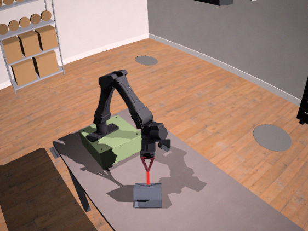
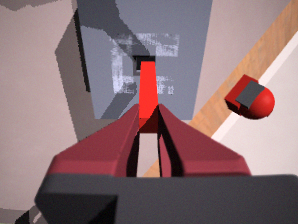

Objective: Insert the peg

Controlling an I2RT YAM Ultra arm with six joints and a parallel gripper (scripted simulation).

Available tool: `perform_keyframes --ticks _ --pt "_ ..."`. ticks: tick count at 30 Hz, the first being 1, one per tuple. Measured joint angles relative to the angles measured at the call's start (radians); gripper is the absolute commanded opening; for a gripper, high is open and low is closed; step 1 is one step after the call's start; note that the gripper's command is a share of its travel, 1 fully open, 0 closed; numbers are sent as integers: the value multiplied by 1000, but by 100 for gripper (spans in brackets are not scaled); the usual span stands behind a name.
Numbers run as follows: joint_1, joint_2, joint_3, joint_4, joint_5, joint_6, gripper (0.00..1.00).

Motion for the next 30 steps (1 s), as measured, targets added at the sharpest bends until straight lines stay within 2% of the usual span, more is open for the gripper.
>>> perform_keyframes --ticks 30 --pt "10 -10 -22 -20 0 7 0"
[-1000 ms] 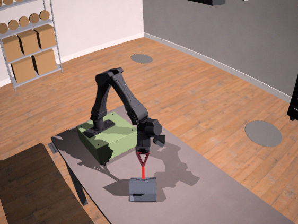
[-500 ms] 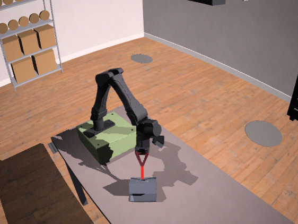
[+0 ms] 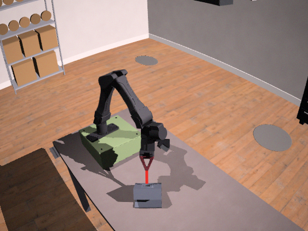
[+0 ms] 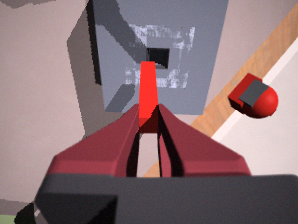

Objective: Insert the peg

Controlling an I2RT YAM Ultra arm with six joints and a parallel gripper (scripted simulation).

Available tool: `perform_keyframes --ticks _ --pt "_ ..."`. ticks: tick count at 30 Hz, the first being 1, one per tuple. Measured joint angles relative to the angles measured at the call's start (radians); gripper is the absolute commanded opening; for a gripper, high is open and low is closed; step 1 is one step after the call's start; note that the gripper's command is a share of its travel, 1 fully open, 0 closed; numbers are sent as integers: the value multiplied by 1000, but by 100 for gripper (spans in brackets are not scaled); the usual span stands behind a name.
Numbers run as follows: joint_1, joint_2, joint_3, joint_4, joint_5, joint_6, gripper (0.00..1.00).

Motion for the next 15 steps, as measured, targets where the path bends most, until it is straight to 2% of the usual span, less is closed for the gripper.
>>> perform_keyframes --ticks 15 --pt "3 -31 -11 -2 0 6 0"
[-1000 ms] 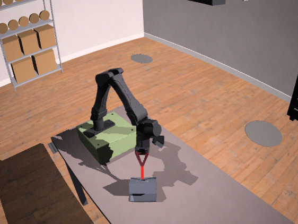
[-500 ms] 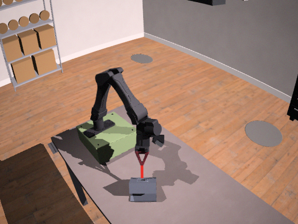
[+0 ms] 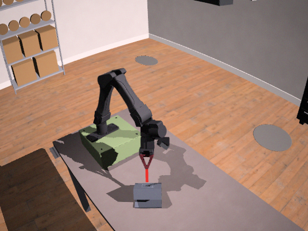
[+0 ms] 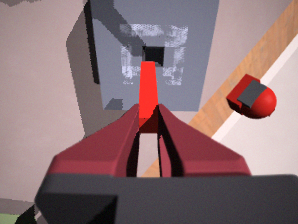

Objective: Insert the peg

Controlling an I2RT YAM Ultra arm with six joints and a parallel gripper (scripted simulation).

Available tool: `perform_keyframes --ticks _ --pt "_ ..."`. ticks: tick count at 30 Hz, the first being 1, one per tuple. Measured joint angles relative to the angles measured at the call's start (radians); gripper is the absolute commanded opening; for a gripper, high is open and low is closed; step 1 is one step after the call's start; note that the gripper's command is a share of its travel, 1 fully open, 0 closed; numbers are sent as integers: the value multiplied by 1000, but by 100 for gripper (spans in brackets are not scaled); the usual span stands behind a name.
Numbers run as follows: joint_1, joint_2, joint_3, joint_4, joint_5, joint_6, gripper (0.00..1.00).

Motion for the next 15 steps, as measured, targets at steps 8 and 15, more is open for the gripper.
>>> perform_keyframes --ticks 8,15 --pt "5 -6 1 -28 0 4 0" --pt "6 -6 39 -60 0 6 0"
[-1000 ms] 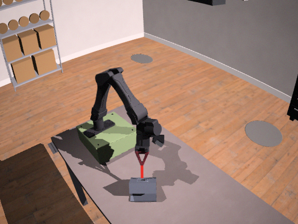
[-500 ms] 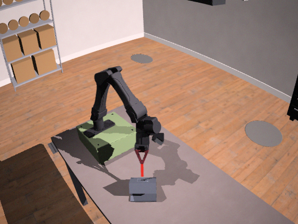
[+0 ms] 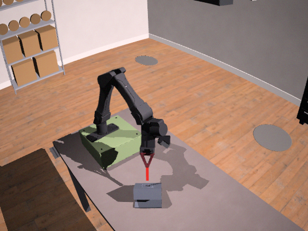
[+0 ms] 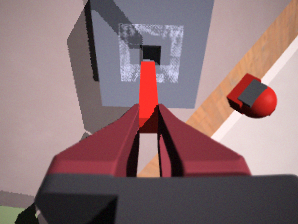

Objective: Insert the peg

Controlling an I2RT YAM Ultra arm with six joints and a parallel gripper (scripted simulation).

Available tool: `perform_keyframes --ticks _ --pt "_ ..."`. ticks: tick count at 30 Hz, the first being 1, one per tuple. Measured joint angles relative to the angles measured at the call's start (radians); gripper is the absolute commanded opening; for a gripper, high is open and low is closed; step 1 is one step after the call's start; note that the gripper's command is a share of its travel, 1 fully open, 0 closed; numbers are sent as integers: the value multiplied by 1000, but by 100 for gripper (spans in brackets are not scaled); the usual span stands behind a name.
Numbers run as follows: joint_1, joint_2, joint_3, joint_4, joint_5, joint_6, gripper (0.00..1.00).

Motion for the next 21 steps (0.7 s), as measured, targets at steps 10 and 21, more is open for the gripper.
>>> perform_keyframes --ticks 10,21 --pt "1 0 9 -7 0 1 0" --pt "1 21 9 6 0 -1 0"
